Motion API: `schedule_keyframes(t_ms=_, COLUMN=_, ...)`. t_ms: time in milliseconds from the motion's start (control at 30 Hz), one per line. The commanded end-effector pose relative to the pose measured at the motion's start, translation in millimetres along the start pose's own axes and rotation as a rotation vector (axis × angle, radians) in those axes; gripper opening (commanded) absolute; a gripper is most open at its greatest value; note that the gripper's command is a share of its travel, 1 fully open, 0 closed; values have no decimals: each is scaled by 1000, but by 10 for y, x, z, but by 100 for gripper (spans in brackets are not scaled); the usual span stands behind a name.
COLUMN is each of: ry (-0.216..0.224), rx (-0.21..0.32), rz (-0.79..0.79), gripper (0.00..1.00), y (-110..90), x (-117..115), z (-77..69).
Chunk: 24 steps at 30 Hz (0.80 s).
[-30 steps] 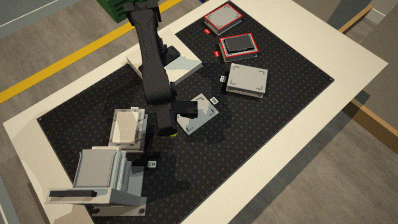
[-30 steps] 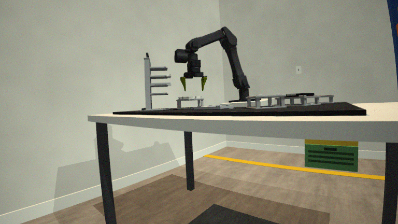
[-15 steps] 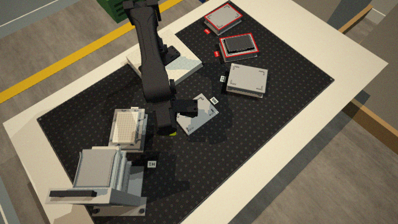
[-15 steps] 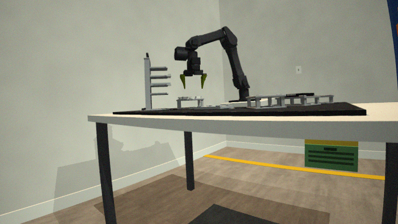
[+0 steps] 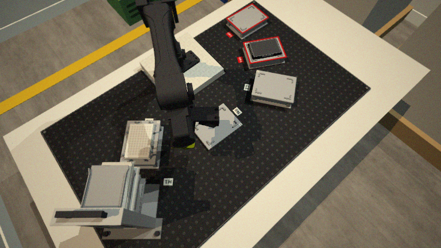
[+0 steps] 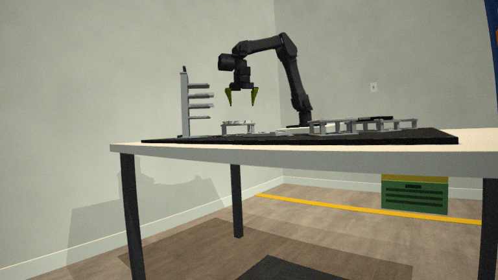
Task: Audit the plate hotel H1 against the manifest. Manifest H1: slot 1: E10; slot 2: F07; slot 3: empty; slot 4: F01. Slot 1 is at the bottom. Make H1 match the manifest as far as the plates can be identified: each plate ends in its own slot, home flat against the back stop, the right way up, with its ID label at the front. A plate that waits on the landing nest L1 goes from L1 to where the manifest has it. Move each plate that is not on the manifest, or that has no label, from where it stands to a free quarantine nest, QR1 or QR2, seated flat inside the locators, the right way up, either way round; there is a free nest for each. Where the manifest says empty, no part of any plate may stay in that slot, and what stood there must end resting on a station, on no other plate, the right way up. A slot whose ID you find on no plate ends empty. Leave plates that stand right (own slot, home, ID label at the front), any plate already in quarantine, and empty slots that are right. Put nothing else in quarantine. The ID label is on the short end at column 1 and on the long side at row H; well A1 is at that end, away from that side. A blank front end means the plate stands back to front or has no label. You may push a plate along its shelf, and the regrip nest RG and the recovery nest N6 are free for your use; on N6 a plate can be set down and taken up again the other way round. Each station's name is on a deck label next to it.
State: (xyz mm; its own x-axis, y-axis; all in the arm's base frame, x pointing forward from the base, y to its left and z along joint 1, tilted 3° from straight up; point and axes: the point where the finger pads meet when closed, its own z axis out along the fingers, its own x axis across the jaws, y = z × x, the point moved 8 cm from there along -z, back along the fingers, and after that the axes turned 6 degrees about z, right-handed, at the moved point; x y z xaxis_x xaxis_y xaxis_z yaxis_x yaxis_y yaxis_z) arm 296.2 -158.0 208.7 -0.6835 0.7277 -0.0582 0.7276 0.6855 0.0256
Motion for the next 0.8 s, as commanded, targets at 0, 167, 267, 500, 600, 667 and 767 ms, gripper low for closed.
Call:
schedule_keyframes(t_ms=0, ry=0, rx=0, rz=-2, gripper=100, y=0, x=16, z=-89)
schedule_keyframes(t_ms=167, ry=0, rx=0, rz=-2, gripper=100, y=0, x=16, z=-172)
schedule_keyframes(t_ms=267, ry=0, rx=0, rz=-2, gripper=100, y=0, x=16, z=-189)
schedule_keyframes(t_ms=500, ry=0, rx=0, rz=-2, gripper=100, y=-1, x=17, z=-376)
schedule_keyframes(t_ms=600, ry=0, rx=0, rz=-2, gripper=100, y=-1, x=17, z=-456)
schedule_keyframes(t_ms=667, ry=0, rx=0, rz=-2, gripper=100, y=-2, x=17, z=-509)
schedule_keyframes(t_ms=767, ry=0, rx=0, rz=-2, gripper=100, y=-2, x=18, z=-589)
